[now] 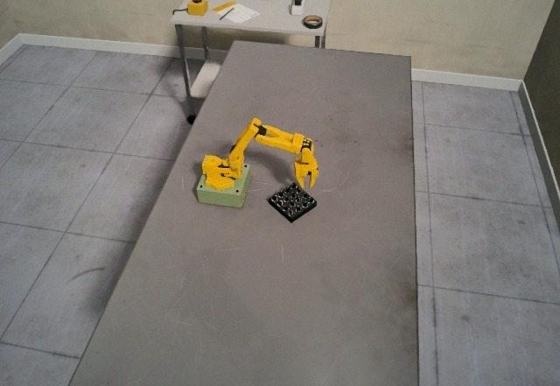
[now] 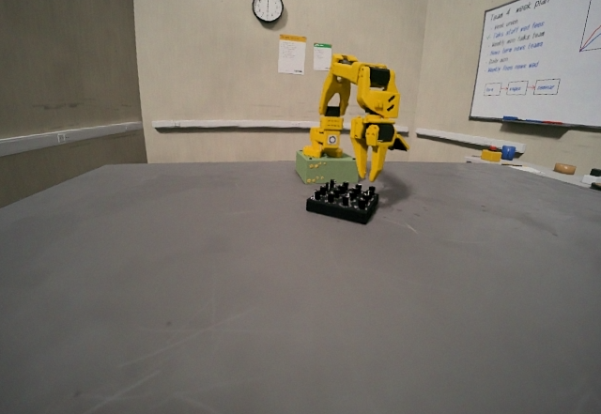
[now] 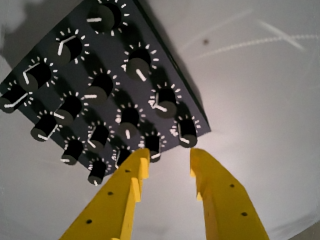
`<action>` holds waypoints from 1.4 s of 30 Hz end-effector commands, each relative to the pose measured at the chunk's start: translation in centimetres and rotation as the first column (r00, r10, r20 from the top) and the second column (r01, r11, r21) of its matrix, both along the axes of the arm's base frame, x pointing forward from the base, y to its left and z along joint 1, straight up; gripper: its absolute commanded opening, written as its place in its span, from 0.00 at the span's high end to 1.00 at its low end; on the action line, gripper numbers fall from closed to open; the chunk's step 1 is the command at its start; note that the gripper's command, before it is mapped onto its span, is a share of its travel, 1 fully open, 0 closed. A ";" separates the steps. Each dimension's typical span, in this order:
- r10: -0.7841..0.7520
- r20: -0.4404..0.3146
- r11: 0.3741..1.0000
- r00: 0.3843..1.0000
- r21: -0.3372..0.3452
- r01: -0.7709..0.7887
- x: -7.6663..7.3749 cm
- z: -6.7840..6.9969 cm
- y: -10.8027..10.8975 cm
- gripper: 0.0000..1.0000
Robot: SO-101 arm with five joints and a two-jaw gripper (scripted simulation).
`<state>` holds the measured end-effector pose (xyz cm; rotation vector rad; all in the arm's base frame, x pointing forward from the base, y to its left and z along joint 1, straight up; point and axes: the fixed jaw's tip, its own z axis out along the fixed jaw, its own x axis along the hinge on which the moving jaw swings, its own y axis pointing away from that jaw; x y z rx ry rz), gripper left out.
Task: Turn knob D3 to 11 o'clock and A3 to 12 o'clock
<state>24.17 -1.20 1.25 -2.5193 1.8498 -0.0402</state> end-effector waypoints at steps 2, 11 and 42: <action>0.018 -0.027 1.000 0.999 0.002 -0.018 -0.2 -0.3 0.3 0.90; 0.018 -0.027 1.000 0.999 0.002 -0.018 -0.2 -0.3 0.3 0.90; 0.018 -0.027 1.000 0.999 0.002 -0.018 -0.2 -1.7 0.3 0.90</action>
